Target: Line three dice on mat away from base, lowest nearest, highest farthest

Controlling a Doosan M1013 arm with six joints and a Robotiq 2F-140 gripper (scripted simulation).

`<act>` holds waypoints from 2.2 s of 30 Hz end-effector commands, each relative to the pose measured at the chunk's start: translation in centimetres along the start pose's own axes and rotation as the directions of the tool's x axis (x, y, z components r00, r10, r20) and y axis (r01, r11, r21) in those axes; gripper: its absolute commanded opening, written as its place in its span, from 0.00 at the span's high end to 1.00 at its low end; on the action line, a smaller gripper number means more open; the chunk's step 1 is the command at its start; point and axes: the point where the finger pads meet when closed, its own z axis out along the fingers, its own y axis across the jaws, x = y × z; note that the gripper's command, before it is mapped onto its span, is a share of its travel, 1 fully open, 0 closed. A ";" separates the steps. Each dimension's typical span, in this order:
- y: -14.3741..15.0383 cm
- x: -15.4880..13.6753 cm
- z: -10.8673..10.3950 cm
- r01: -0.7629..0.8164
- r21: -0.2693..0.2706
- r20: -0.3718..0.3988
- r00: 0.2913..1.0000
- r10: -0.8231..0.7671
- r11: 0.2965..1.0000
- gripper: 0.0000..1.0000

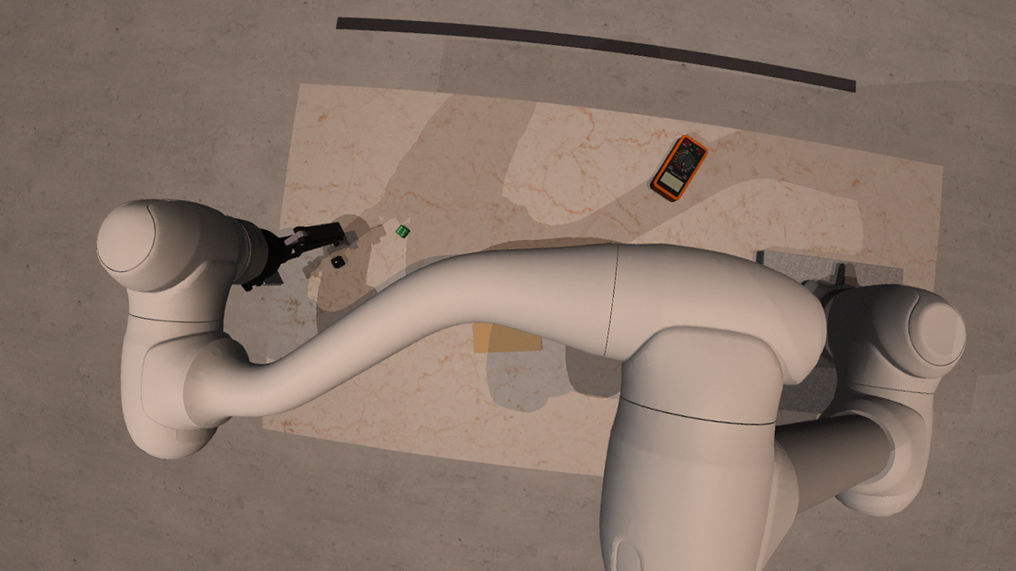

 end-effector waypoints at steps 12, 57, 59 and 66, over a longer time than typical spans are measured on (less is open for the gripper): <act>0.0 0.0 0.1 0.265 0.002 -0.001 0.964 -0.265 0.964 0.00; -0.1 0.0 2.3 0.882 -0.002 -0.001 -0.472 -0.882 -0.472 0.00; -0.1 0.0 2.3 0.871 -0.002 -0.001 -0.491 -0.871 -0.491 0.00; -0.1 0.0 2.7 0.700 -0.002 -0.001 -0.714 -0.700 -0.714 0.00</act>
